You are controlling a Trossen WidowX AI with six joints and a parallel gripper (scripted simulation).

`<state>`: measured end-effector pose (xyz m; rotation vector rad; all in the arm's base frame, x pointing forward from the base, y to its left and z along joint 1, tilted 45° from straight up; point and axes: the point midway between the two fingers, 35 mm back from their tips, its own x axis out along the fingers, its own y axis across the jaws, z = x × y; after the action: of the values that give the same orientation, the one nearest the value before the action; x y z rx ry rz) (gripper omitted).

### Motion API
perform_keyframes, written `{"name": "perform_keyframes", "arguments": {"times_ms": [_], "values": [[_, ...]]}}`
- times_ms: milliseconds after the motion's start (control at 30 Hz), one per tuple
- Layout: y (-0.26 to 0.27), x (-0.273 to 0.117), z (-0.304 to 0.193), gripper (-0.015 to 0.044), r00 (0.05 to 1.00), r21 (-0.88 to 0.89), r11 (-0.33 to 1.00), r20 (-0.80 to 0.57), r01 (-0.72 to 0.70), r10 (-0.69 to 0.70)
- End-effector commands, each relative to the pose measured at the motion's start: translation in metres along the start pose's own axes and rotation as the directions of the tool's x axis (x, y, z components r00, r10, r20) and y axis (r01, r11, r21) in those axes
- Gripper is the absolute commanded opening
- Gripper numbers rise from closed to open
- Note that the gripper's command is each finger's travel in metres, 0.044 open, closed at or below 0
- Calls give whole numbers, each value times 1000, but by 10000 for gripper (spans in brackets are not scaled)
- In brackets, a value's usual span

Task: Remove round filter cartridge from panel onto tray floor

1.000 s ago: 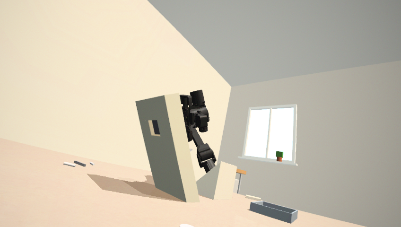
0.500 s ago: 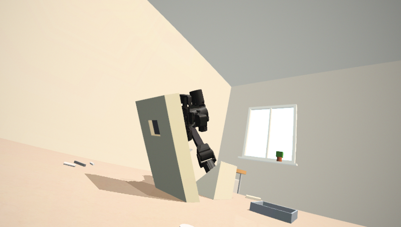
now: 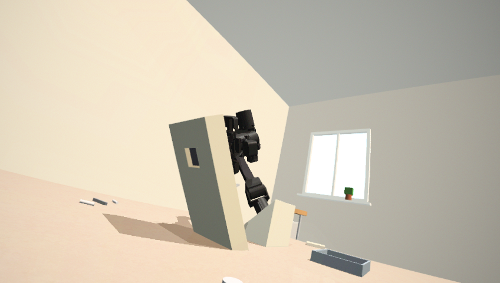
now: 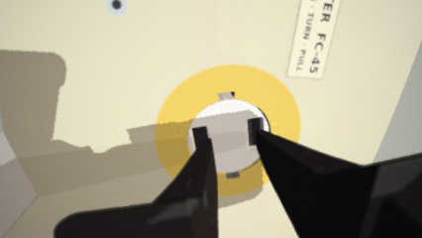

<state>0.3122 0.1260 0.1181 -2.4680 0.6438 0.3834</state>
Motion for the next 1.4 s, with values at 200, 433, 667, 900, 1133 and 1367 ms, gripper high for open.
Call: {"name": "perform_keyframes", "arguments": {"times_ms": [200,433,667,900,1133,1367], "values": [[4,0,3,118,1000,-7,1000,4,-1,1],[4,0,3,118,1000,-7,1000,4,-1,1],[3,0,2,118,1000,-7,1000,4,-1,1],[3,0,2,118,1000,-7,1000,4,-1,1],[3,3,2,118,1000,-7,1000,4,-1,1],[3,8,2,118,1000,-7,1000,3,-1,1]]}}
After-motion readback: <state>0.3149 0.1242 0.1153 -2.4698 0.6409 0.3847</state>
